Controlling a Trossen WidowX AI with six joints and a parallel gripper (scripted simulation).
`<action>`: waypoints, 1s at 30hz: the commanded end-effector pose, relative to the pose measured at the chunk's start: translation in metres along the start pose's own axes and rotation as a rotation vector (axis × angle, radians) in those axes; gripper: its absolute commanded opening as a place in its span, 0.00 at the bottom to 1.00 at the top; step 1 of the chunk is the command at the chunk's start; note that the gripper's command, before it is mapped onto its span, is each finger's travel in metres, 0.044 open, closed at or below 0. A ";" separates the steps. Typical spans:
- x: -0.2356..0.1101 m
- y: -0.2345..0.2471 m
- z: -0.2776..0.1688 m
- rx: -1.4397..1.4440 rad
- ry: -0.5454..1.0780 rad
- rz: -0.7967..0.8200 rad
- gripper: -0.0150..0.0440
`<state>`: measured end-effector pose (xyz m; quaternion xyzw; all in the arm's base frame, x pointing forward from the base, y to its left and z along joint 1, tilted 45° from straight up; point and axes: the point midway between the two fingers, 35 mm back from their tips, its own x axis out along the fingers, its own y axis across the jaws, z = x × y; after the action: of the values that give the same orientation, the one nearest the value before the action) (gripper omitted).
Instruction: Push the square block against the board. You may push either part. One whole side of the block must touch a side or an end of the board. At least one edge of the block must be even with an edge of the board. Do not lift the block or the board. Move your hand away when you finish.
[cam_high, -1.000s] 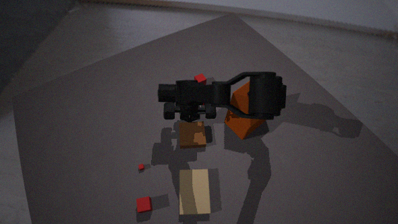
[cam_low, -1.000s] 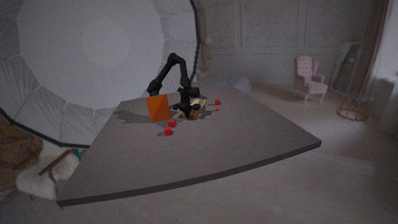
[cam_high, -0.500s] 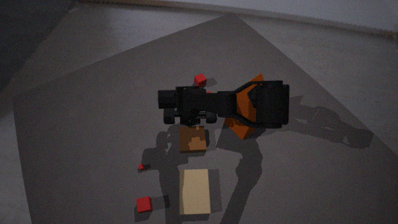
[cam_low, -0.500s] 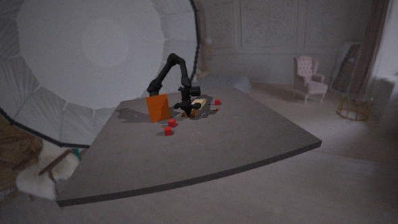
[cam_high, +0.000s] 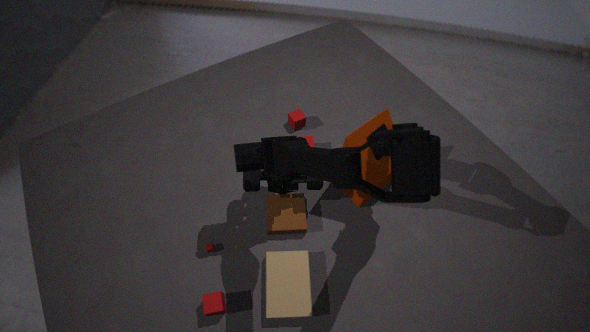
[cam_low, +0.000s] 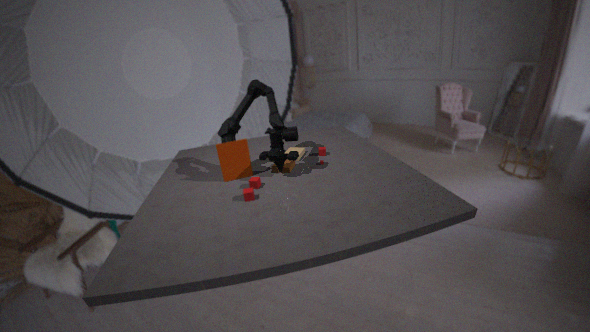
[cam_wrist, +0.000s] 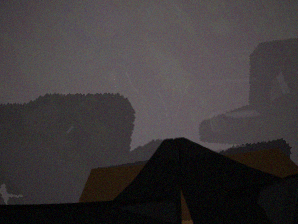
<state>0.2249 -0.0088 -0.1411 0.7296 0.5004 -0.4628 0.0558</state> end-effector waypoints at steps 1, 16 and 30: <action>0.004 -0.006 -0.007 0.001 0.006 -0.017 0.25; 0.004 -0.005 -0.004 0.001 0.007 -0.019 0.25; 0.004 -0.002 0.019 0.000 0.007 -0.019 0.25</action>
<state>0.2134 -0.0119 -0.1507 0.7273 0.5063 -0.4610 0.0472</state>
